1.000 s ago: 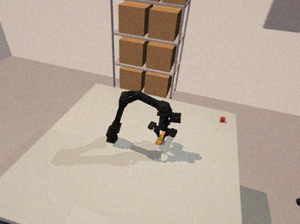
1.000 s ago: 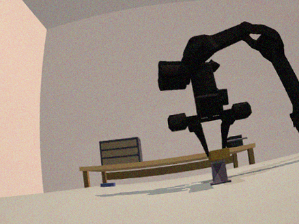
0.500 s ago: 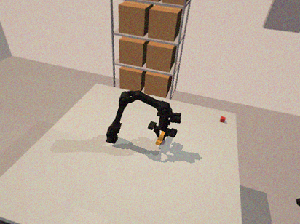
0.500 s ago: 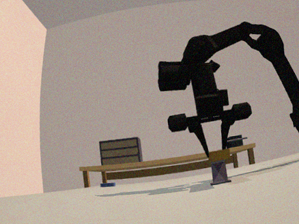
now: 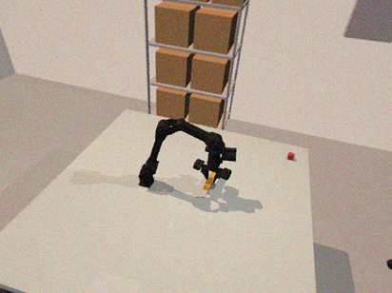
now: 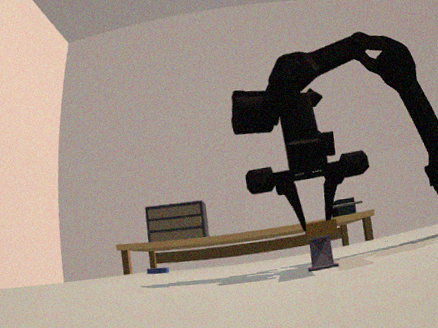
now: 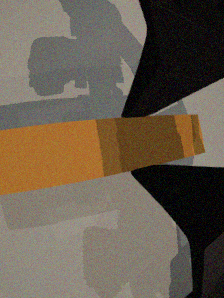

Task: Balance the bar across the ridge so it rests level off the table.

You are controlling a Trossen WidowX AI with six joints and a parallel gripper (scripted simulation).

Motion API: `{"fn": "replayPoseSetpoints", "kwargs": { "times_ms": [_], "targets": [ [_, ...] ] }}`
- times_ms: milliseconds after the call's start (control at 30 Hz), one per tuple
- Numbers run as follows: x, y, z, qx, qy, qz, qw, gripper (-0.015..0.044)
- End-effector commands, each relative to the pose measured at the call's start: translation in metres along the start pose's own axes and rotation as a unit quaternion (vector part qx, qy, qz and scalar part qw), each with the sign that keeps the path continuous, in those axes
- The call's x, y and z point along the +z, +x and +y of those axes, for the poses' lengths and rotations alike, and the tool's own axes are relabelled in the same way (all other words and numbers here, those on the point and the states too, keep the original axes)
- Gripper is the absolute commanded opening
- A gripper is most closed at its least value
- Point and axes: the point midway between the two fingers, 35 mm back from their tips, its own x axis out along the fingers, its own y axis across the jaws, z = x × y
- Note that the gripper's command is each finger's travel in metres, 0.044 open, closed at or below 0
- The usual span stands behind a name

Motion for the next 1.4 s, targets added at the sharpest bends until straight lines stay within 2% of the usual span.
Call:
{"fn": "replayPoseSetpoints", "kwargs": {
  "times_ms": [0,1367],
  "targets": [
    [-0.0002,0.0011,0.0001,0.0,0.002,0.001,1.0,0.0],
    [-0.0002,0.0045,0.0003,0.0,0.002,0.001,1.0,0.0]
  ]
}}
